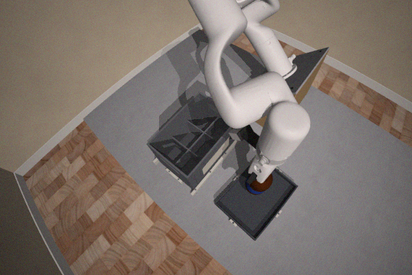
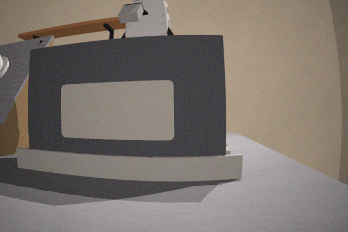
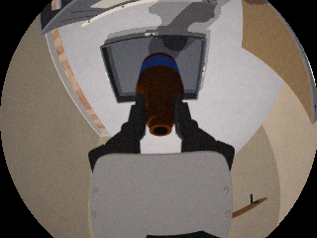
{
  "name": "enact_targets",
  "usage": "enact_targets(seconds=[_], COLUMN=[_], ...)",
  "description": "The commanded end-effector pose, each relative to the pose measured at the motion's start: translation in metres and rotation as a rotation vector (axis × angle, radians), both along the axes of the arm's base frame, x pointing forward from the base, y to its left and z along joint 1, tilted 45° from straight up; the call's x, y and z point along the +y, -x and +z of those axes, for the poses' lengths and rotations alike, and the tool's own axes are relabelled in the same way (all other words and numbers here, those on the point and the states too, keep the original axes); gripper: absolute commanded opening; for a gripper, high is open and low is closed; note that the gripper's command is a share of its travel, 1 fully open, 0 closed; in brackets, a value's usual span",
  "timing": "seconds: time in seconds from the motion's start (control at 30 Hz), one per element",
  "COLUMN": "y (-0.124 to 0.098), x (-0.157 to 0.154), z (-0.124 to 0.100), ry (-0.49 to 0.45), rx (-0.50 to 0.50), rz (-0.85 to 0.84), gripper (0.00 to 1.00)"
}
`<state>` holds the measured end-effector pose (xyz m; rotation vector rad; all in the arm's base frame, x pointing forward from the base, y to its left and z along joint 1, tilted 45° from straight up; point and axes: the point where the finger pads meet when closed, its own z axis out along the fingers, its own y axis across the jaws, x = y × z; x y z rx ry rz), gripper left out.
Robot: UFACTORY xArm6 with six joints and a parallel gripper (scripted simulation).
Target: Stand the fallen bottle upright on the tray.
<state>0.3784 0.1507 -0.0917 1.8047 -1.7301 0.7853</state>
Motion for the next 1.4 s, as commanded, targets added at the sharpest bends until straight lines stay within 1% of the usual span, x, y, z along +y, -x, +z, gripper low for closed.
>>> enact_targets(seconds=[0.0, 0.17, 0.33, 1.0, 1.3, 1.37], y=[-0.0011, -0.0011, -0.0011, -0.0011, -0.0011, -0.0011], x=[0.0017, 0.0017, 0.0017, 0.0017, 0.0017, 0.0017], z=[0.0009, 0.0009, 0.0009, 0.0009, 0.0009, 0.0009], ry=[0.001, 0.005, 0.006, 0.007, 0.013, 0.013], rx=[0.052, 0.095, 0.107, 0.118, 0.193, 0.193], rz=[0.054, 0.096, 0.109, 0.119, 0.192, 0.192], gripper=[0.0, 0.0, 0.0, 0.0, 0.0, 0.0])
